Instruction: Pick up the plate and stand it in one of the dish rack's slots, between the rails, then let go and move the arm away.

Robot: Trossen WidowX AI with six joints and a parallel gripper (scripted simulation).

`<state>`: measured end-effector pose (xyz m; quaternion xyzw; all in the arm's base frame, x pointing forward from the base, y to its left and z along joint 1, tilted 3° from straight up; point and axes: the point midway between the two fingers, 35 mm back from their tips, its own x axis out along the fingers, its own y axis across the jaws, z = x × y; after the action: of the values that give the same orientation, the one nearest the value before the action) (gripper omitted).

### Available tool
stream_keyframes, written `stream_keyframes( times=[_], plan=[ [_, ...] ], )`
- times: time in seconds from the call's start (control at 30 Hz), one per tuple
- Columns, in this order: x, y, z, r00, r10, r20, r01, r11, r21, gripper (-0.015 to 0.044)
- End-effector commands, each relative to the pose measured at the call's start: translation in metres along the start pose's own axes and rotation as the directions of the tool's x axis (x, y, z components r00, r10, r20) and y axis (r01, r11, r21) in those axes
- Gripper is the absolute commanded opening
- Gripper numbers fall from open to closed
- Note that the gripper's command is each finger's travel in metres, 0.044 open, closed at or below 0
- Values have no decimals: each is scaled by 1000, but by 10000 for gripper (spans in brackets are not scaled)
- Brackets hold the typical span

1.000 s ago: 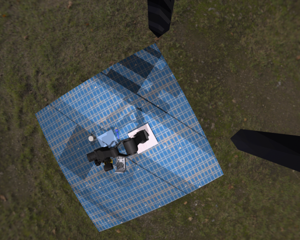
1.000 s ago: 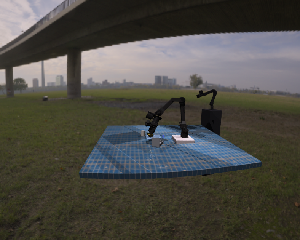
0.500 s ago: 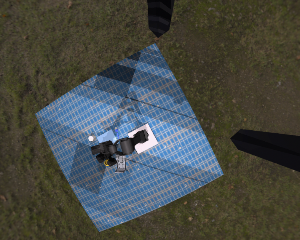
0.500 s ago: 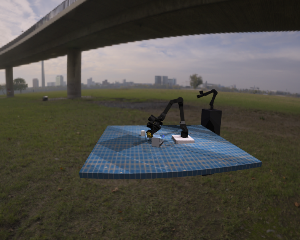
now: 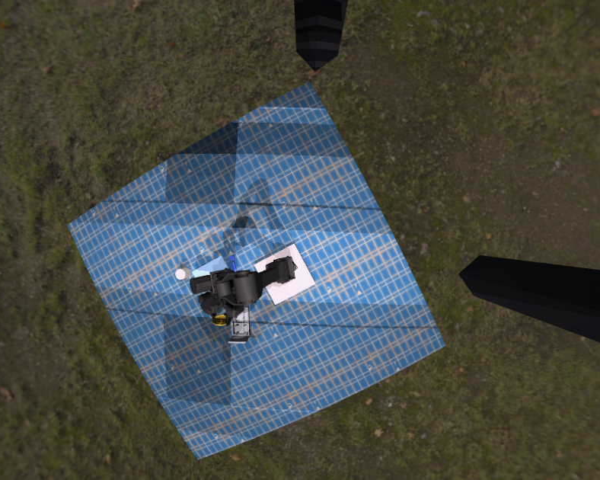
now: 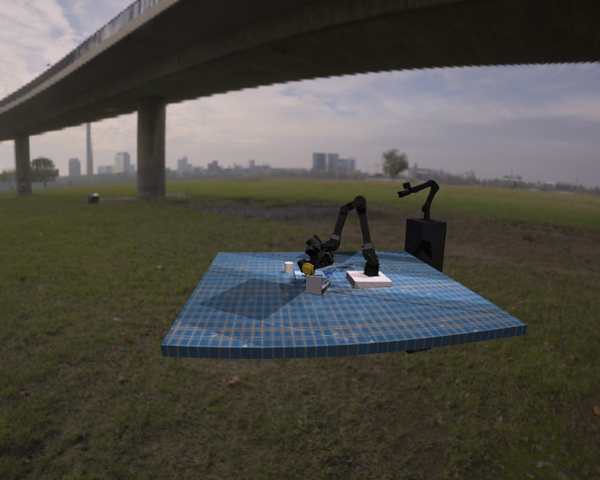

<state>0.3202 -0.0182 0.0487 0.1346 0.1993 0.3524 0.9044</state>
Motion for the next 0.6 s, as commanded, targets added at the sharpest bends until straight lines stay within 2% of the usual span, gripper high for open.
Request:
stream_keyframes(
  times=[0.0,0.4,0.57],
  plan=[
    [-6,11,-5,998,47,47,-43,995,-87,0],
    [-29,49,-15,969,186,163,-109,913,-393,0],
    [-31,51,-16,967,194,168,-111,905,-410,0]
  ],
)
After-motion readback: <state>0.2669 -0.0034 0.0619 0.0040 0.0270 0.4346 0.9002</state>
